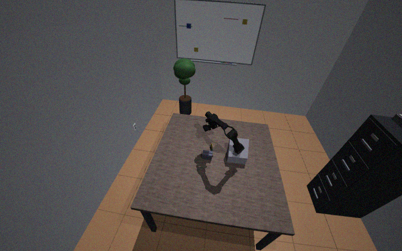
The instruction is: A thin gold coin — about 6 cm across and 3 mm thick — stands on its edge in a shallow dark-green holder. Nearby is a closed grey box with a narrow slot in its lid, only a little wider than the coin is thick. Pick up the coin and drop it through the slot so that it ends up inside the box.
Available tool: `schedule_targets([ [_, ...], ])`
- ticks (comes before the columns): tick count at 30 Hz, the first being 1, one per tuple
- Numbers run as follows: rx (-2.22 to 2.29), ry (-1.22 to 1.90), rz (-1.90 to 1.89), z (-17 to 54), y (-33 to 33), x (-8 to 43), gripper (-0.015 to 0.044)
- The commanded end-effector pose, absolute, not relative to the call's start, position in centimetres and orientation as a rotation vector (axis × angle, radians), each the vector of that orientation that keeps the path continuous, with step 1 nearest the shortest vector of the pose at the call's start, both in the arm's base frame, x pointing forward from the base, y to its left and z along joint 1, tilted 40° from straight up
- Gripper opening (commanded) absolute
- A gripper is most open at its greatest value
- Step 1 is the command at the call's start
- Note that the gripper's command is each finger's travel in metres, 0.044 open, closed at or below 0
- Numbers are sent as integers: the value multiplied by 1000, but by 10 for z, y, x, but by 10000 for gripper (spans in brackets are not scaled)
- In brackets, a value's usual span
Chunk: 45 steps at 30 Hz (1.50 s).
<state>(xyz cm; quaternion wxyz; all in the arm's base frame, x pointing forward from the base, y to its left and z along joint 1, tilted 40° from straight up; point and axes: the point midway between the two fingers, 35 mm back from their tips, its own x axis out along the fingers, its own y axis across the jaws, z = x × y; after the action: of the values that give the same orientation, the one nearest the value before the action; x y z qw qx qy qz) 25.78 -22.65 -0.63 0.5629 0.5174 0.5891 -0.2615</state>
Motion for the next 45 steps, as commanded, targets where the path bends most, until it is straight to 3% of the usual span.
schedule_targets([
  [1, 1417, 1490, -581, -36, -181, 261, 161],
  [5, 1612, 1600, -575, -59, -138, 258, 161],
  [14, 1623, 1606, -574, -83, -111, 253, 161],
  [45, 1623, 1606, -574, -124, -77, 259, 161],
])
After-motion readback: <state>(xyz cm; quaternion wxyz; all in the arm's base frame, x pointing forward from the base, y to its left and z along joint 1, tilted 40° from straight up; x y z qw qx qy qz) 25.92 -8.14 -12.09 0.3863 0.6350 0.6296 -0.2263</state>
